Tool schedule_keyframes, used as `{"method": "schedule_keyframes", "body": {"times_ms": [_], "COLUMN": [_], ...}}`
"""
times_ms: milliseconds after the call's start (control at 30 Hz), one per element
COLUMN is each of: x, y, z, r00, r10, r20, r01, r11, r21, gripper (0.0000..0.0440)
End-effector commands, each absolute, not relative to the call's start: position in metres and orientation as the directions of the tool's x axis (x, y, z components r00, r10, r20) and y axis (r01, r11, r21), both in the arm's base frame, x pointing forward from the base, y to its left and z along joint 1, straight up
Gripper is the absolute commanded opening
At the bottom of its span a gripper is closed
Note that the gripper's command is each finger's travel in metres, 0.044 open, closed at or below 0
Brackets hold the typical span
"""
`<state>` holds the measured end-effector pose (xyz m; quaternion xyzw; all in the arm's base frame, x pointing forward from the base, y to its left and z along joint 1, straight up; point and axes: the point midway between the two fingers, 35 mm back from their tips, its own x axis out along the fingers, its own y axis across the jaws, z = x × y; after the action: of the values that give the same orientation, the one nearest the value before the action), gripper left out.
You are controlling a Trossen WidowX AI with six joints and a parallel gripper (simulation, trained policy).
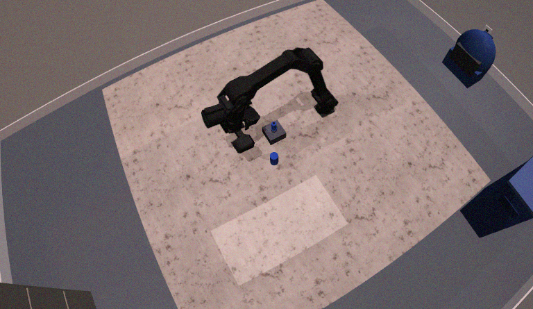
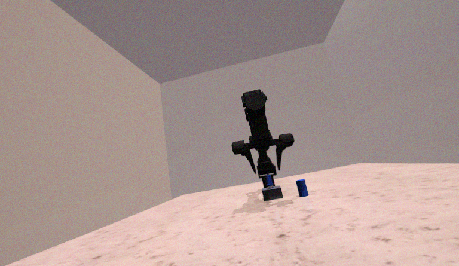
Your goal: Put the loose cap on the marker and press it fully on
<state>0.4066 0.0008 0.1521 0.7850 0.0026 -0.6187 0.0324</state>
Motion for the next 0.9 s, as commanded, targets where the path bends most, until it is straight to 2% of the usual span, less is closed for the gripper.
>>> {"method": "schedule_keyframes", "body": {"times_ms": [0, 867], "x": [0.403, 0.362], "y": [0.009, 0.061], "z": [0.15, 0.137], "r00": [0.214, 0.041], "r10": [-0.027, 0.005], "r20": [-0.977, -0.999], "r01": [0.046, 0.167], "r11": [-0.998, -0.986], "r21": [0.038, 0.002], "gripper": [0.033, 0.0331]}}
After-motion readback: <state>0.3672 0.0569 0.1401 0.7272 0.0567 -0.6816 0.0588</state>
